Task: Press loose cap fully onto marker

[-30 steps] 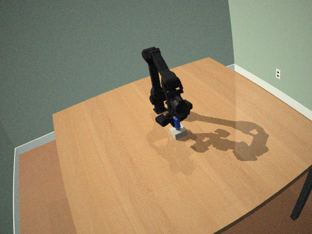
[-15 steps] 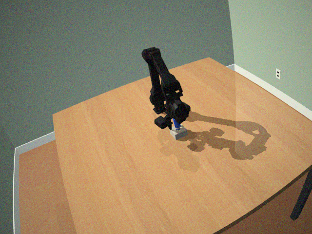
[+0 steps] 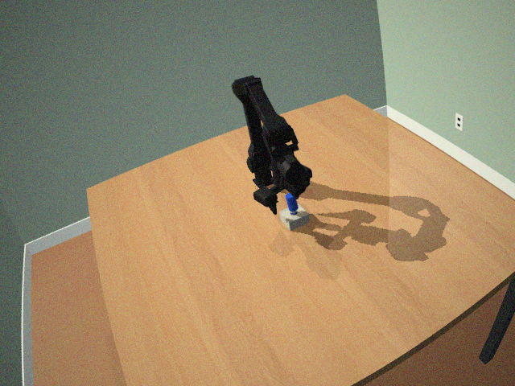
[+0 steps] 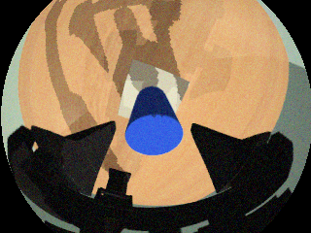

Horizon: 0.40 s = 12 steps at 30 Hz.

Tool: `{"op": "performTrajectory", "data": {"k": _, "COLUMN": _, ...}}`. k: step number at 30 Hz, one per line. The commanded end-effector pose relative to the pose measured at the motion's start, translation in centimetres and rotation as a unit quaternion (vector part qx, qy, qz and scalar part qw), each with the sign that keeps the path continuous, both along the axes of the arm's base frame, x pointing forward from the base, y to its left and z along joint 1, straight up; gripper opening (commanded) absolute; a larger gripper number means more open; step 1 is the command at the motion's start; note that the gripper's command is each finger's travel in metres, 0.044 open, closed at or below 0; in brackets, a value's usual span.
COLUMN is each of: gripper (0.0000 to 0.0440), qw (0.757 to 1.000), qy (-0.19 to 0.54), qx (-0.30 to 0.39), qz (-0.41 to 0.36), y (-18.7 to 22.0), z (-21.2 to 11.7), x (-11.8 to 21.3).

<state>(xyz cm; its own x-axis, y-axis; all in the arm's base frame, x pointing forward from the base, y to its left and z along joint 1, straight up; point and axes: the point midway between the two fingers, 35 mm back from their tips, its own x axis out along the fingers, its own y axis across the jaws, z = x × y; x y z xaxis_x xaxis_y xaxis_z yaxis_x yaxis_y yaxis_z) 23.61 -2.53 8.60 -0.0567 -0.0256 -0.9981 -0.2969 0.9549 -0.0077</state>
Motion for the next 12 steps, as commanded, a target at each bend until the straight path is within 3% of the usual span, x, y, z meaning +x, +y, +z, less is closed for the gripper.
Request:
{"op": "performTrajectory", "data": {"k": 1, "gripper": 0.0440, "qw": 1.000, "qy": -0.026, "qx": -0.003, "qz": 0.007, "y": 0.0, "z": 1.2, "x": 0.3}}
{"op": "performTrajectory", "data": {"k": 12, "gripper": 0.0440, "qw": 0.998, "qy": -0.065, "qx": -0.007, "qz": 0.019, "y": 0.0, "z": 4.6, "x": 0.9}}
